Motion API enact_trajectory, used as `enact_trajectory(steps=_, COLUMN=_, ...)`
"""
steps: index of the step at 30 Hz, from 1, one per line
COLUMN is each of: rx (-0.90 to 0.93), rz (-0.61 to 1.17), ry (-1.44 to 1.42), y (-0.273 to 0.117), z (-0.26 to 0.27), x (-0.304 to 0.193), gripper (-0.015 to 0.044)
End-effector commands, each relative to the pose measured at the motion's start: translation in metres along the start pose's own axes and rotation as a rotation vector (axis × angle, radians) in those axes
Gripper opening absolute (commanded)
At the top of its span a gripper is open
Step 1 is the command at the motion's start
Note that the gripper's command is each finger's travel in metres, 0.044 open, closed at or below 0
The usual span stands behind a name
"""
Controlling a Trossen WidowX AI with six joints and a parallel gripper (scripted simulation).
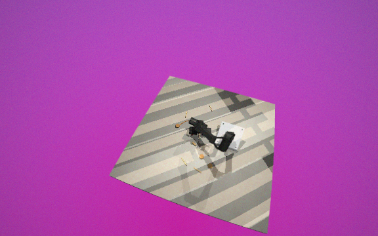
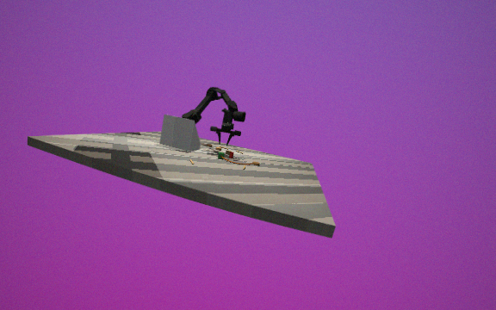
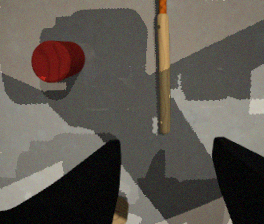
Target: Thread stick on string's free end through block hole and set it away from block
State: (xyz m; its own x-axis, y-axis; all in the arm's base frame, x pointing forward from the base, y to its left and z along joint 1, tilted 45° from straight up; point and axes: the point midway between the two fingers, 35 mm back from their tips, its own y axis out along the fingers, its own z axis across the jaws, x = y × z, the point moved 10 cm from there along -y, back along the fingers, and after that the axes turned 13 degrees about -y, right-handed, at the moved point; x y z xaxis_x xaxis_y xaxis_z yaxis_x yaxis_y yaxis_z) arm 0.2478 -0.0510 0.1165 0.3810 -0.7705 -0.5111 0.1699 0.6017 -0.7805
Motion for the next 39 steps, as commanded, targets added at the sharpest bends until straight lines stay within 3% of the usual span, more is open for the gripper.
enact_trajectory(steps=1, rx=0.001, rz=0.001, ry=-0.010, y=-0.020, z=-0.002, x=-0.001, gripper=0.0210)
enact_trajectory(steps=5, rx=0.001, rz=0.001, ry=-0.010, y=-0.020, z=-0.002, x=-0.001, gripper=0.0210)
enact_trajectory(steps=11, rx=0.002, rz=0.002, ry=-0.001, y=-0.014, z=-0.001, x=0.000, gripper=0.0368)
enact_trajectory(steps=14, rx=0.001, rz=0.001, ry=-0.002, y=-0.035, z=-0.001, x=0.003, gripper=0.0440)
enact_trajectory(steps=39, rx=0.006, rz=0.001, ry=0.005, y=-0.040, z=-0.002, x=0.004, gripper=0.0440)
